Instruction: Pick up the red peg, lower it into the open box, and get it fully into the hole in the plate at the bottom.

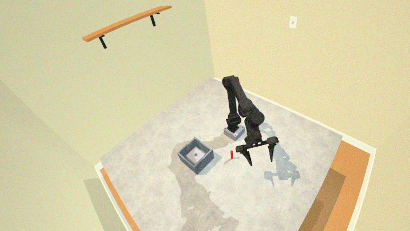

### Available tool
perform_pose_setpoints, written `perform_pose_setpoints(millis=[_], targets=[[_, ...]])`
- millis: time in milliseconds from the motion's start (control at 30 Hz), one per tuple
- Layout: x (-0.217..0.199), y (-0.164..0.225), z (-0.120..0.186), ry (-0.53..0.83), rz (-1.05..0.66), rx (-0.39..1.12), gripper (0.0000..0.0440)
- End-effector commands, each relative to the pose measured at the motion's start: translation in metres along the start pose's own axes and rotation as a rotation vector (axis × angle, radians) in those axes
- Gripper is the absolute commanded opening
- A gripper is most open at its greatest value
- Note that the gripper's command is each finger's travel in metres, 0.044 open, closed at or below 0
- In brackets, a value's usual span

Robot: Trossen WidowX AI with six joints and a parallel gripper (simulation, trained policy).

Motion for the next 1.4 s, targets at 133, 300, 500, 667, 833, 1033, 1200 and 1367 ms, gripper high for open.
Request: perform_pose_setpoints(millis=[133, 300, 500, 667, 833, 1033, 1200, 1367], targets=[[-0.043, 0.011, 0.004, 0.162, -0.154, 0.084, 0.044], [-0.07, 0.022, 0.009, 0.285, -0.267, 0.14, 0.044], [-0.098, 0.037, 0.017, 0.434, -0.403, 0.201, 0.044], [-0.118, 0.051, 0.024, 0.56, -0.516, 0.245, 0.044], [-0.136, 0.066, 0.031, 0.689, -0.626, 0.286, 0.044], [-0.155, 0.086, 0.038, 0.847, -0.756, 0.329, 0.044], [-0.169, 0.104, 0.039, 0.962, -0.855, 0.347, 0.044], [-0.181, 0.121, 0.036, 1.031, -0.933, 0.339, 0.044]])
Point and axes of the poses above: the point midway between the two fingers, 35 mm back from their tips, its own z axis back along the fingers, its own x axis across the jaws, y = z × x, the point moved 6 cm from there along z, back along the fingers, and after that the axes turned 3 degrees about -z, right-handed, at the moved point
